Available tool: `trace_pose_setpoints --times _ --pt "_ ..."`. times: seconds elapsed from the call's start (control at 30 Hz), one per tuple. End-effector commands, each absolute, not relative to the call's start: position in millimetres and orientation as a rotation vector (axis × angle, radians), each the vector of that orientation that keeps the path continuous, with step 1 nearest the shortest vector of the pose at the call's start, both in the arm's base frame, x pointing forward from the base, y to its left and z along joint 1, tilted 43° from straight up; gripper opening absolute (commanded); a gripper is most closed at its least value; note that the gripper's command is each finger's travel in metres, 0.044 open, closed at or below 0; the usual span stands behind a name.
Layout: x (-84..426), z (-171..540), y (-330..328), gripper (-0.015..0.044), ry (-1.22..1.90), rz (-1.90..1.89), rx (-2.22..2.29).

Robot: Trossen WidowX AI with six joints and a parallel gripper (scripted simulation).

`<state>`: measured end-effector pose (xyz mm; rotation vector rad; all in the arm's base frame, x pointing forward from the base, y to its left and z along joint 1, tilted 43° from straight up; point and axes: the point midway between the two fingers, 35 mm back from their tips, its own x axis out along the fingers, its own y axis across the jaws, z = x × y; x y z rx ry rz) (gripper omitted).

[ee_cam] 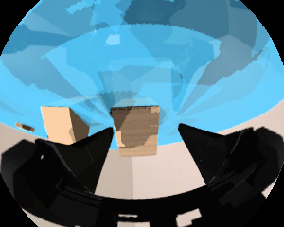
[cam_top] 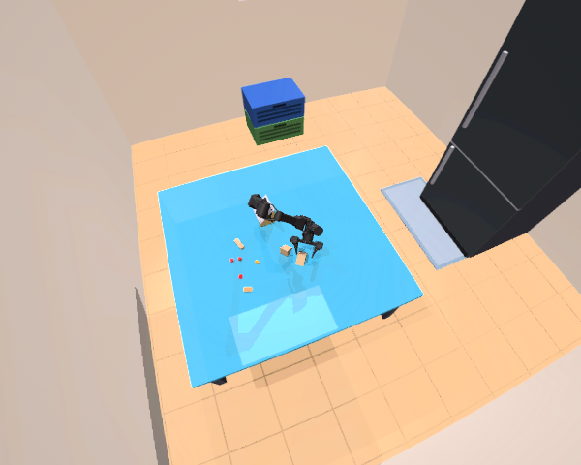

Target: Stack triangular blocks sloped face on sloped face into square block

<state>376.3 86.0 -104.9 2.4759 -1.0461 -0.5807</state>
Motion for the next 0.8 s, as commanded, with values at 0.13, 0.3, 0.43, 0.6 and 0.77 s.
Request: trace_pose_setpoints --times 0.13,0.3,0.43,0.6,0.77 --pt "380.1 -92.9 73.1 0.044 -1.062 -0.555 2.465" --pt "380.6 -92.6 72.9 0.044 -1.062 -0.555 2.465" --pt "380.6 -92.6 72.9 0.044 -1.062 -0.555 2.465" --pt "380.6 -92.6 72.9 0.044 -1.062 -0.555 2.465" --pt "380.6 -92.6 72.9 0.044 -1.062 -0.555 2.465"
